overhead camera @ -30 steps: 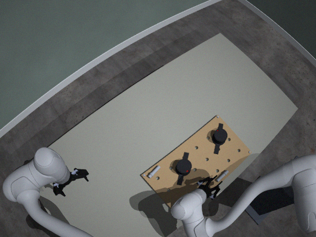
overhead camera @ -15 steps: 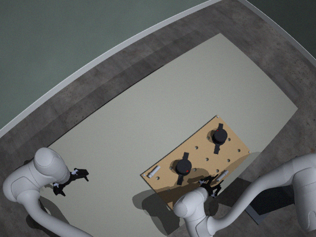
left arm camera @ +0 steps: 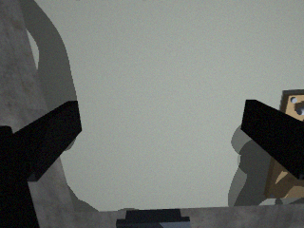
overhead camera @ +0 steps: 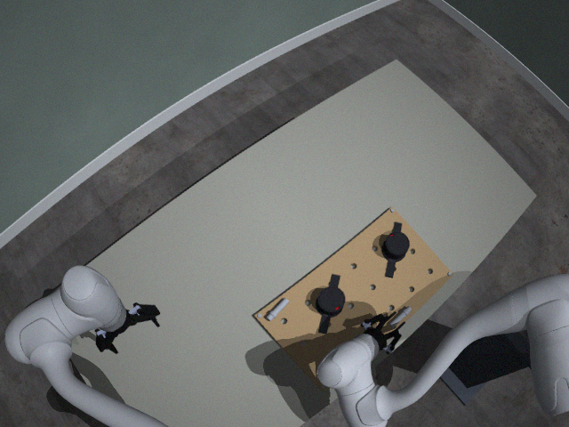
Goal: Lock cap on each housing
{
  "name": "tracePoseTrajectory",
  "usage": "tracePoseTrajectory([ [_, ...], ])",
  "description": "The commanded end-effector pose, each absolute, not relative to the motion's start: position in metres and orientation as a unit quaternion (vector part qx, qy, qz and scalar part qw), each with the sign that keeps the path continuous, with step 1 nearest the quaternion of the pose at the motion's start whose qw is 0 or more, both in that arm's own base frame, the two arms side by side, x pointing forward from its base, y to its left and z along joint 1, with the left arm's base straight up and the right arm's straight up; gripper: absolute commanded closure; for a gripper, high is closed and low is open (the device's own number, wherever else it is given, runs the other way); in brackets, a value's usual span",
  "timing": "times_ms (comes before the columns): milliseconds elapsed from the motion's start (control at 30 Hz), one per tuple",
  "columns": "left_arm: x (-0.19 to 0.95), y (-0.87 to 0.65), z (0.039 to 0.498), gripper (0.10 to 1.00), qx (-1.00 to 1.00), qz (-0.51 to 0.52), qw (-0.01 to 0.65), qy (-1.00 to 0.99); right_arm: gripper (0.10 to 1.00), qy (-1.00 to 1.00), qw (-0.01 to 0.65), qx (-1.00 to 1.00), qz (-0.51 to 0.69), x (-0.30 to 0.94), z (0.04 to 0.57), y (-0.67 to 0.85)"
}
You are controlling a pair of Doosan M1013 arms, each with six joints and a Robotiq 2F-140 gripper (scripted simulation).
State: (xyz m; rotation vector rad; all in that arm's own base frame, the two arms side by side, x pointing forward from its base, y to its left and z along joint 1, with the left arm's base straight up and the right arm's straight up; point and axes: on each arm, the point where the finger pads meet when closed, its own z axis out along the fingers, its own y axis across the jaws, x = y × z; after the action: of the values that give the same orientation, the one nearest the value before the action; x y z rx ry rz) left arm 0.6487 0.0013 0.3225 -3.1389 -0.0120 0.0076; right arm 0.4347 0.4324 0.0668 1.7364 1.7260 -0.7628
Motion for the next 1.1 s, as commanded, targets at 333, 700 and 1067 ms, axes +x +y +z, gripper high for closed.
tracePoseTrajectory([
  [333, 0.649, 0.001, 0.323, 0.098, -1.000, 0.002, 0.002, -0.004, 0.759, 0.646, 0.283, 0.650, -0.284, 0.435, 0.055, 0.419],
  [700, 0.649, 0.001, 0.323, 0.098, -1.000, 0.002, 0.002, -0.004, 0.759, 0.646, 0.283, 0.650, -0.284, 0.435, 0.053, 0.417],
  [1067, 0.649, 0.001, 0.323, 0.098, -1.000, 0.002, 0.002, -0.004, 0.999, 0.646, 0.283, 0.650, -0.284, 0.435, 0.054, 0.418],
])
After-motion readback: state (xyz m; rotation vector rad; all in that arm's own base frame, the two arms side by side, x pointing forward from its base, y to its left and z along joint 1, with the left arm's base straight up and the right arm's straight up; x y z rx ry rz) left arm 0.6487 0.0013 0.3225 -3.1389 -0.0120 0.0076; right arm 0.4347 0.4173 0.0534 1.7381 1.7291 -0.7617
